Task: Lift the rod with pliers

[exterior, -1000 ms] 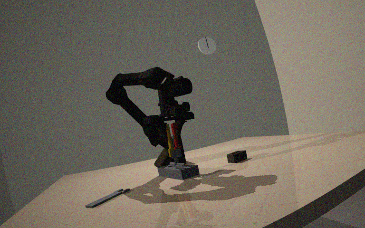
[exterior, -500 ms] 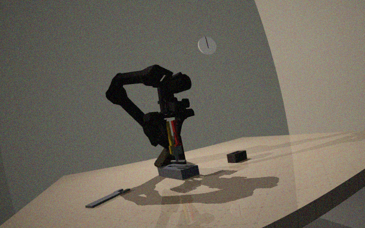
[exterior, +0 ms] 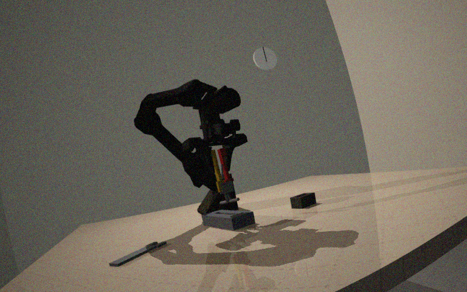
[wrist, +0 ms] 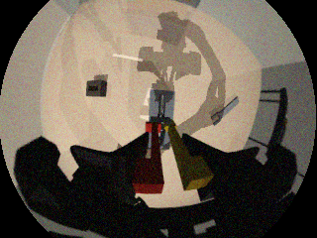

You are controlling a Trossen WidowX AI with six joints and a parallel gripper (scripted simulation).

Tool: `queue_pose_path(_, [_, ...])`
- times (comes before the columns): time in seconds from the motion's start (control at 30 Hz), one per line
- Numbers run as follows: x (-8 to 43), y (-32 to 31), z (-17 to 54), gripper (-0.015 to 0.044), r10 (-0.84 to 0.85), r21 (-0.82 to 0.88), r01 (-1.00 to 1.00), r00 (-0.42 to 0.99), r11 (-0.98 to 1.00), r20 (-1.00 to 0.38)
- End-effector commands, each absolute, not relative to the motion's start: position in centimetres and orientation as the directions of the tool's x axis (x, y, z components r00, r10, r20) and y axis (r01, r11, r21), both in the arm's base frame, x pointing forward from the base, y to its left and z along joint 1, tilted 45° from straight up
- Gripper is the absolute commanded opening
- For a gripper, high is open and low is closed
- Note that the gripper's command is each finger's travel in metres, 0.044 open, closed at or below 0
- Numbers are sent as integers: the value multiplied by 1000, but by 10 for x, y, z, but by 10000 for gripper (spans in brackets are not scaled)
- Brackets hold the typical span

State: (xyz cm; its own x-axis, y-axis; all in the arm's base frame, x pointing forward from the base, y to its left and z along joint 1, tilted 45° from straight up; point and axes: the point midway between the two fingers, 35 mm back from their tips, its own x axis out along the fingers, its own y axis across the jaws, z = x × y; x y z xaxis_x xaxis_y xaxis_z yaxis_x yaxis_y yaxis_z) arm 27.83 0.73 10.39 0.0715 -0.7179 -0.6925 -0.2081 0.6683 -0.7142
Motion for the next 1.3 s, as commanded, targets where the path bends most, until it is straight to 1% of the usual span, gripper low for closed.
queue_pose_path(0.0, [284,14,113,94,-708,-716,-203,123,668,-695])
queue_pose_path(1.27, [301,38,150,94,-647,-717,-191,324,670,-691])
